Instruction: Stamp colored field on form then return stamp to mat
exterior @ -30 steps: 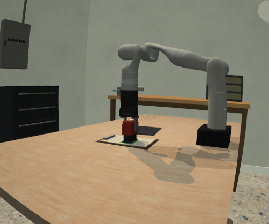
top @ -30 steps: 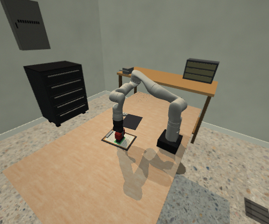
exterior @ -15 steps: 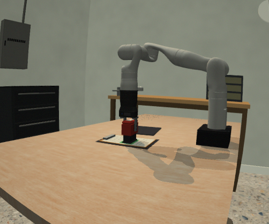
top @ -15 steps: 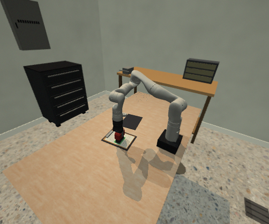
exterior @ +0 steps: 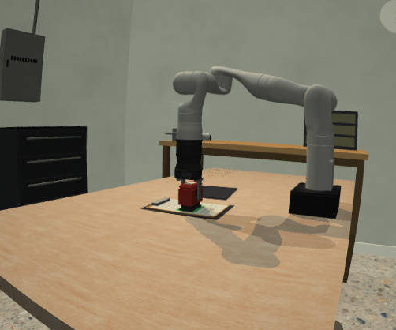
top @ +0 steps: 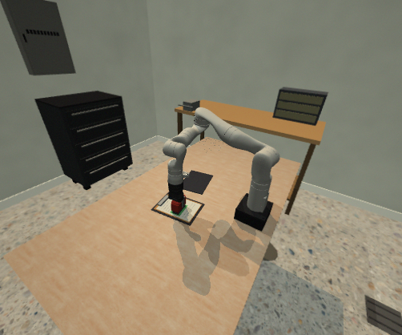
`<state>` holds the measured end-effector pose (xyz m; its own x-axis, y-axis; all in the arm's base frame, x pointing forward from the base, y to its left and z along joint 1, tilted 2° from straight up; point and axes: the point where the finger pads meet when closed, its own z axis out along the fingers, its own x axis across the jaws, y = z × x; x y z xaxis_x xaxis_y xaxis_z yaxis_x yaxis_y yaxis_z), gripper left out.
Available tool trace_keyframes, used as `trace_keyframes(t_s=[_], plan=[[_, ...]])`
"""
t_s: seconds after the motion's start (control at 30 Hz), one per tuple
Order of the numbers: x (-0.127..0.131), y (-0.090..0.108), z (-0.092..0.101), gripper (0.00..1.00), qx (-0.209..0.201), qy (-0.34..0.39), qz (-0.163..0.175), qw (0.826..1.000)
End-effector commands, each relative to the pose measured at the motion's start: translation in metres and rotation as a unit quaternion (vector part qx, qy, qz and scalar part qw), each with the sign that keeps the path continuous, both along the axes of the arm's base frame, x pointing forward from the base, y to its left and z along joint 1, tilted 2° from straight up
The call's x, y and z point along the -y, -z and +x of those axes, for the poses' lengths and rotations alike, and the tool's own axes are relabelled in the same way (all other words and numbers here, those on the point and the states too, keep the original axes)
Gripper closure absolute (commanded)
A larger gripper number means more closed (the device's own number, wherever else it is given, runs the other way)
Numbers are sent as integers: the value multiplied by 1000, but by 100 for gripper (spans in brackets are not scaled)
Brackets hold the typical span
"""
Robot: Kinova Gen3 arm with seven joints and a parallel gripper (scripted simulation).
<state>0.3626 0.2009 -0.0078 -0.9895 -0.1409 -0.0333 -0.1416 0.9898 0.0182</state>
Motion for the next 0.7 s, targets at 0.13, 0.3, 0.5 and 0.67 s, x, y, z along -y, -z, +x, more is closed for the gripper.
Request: trace_keyframes(t_s=[0.13, 0.3, 0.5, 0.67], plan=[[-2, 6, 0, 42, 0, 2, 3, 1000], [-2, 6, 0, 42, 0, 2, 3, 1000], [-2, 7, 0, 42, 0, 2, 3, 1000], [-2, 8, 0, 42, 0, 2, 3, 1000]])
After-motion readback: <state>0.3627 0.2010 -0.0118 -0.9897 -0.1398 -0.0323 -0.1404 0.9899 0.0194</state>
